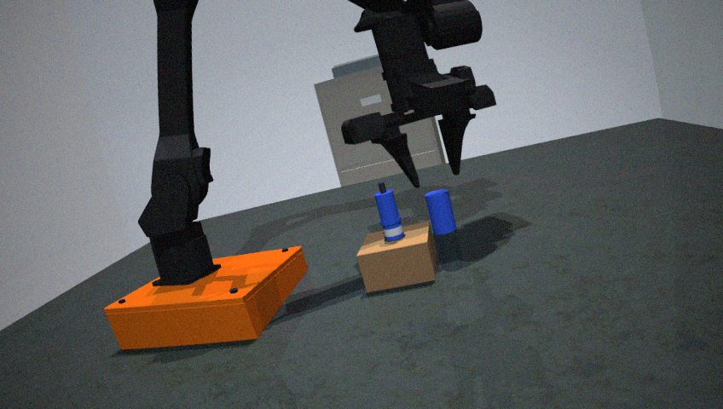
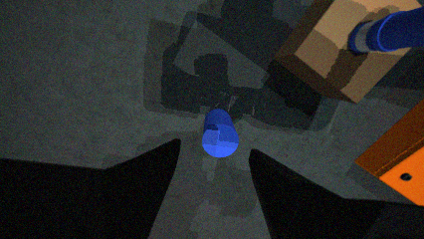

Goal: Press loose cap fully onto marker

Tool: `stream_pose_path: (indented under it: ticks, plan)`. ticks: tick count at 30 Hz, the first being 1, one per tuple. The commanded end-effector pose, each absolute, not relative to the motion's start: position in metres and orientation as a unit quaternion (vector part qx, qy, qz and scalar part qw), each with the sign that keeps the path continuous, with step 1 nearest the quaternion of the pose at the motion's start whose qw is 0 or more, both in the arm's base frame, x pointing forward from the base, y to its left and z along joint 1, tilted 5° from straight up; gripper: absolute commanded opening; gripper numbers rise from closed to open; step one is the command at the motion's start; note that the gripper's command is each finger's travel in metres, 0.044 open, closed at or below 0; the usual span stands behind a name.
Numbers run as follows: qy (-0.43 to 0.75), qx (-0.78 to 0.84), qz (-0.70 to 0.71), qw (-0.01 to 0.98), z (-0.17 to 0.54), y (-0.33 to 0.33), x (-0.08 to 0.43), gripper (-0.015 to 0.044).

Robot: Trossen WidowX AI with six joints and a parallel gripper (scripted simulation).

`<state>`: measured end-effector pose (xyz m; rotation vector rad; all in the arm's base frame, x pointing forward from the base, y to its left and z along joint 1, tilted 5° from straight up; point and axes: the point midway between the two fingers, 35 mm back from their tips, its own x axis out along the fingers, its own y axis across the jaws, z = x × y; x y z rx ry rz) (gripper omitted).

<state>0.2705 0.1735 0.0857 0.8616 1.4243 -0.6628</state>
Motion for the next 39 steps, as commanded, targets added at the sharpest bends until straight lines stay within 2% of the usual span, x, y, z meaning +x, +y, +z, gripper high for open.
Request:
stream_pose_path:
  ticks: [1, 31, 33, 39]
  plan:
    - [0.622, 0.371, -0.296, 0.623, 0.075, 0.172, 0.269, 0.0253]
    - [0.622, 0.371, -0.296, 0.623, 0.034, 0.176, 0.270, 0.0253]
    - [0.622, 0.371, -0.296, 0.623, 0.034, 0.176, 0.270, 0.0200]
    - [0.622, 0.371, -0.296, 0.623, 0.034, 0.176, 0.270, 0.0160]
